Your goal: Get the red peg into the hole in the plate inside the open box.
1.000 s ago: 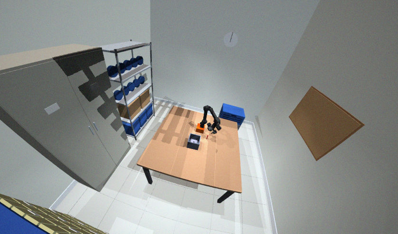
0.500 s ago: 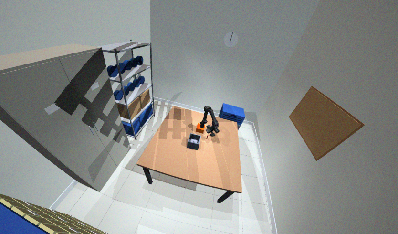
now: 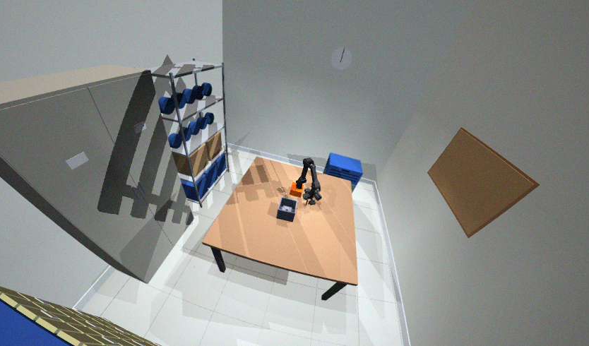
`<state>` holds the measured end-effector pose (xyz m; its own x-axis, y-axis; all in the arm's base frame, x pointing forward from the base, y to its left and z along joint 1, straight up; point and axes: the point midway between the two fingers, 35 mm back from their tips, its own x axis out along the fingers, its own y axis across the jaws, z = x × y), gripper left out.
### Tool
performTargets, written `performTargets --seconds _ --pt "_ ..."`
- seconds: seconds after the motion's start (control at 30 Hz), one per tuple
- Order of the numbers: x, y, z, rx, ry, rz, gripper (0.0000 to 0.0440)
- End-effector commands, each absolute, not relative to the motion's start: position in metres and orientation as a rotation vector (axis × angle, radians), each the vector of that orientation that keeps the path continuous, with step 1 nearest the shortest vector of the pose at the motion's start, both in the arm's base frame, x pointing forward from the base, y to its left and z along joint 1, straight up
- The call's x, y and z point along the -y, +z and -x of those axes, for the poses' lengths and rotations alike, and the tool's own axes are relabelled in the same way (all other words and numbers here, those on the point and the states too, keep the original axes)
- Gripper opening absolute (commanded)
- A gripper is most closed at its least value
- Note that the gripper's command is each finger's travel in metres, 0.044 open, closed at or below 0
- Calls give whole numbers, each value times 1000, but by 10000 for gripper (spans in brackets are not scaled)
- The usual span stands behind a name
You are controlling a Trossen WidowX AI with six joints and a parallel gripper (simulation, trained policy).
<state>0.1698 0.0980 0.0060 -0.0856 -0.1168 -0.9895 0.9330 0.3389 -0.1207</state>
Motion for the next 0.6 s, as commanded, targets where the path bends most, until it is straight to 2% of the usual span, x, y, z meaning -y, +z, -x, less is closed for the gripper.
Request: performTargets --seconds 0.0,0.43,0.57 --pt "-97 -1 -171 -1354 -1079 -844 326" --pt "-102 -18 -184 -1379 -1032 -856 12" --pt "-104 -9 -190 -1363 -1014 -897 9"
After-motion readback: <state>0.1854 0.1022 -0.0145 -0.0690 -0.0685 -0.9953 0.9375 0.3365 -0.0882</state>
